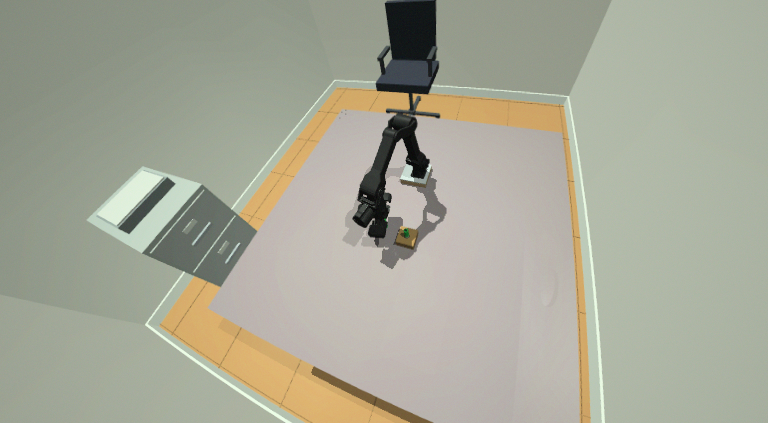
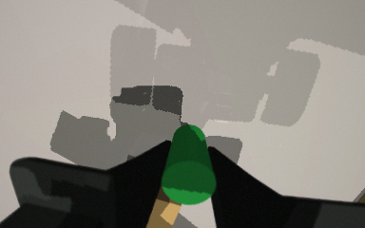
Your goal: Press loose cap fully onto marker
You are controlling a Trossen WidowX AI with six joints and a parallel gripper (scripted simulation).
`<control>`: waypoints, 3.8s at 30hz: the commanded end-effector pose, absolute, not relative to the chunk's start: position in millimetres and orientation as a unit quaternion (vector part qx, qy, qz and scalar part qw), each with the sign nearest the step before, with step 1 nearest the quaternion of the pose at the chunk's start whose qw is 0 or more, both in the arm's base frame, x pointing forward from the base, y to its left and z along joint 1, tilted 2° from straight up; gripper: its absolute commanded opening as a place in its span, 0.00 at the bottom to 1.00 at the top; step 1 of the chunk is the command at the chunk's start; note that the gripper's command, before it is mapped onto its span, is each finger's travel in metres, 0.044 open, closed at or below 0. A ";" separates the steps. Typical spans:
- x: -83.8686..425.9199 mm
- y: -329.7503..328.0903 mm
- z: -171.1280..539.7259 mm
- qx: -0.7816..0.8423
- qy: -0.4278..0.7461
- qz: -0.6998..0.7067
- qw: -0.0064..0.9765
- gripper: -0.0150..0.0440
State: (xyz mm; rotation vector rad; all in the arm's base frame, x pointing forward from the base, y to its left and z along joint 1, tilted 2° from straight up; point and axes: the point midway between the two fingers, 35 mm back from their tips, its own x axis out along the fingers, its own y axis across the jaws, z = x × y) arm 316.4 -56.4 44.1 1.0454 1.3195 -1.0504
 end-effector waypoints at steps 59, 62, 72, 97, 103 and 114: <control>334.0 48.4 115.7 0.445 0.558 -0.437 0.547 0.25; 334.3 48.6 110.7 0.445 0.558 -0.437 0.547 0.25; 334.6 48.9 94.2 0.445 0.558 -0.437 0.547 0.25; 333.0 49.2 67.6 0.445 0.558 -0.437 0.547 0.25; 332.6 48.9 68.0 0.443 0.559 -0.437 0.548 0.43; 332.6 48.9 68.0 0.443 0.559 -0.437 0.548 0.92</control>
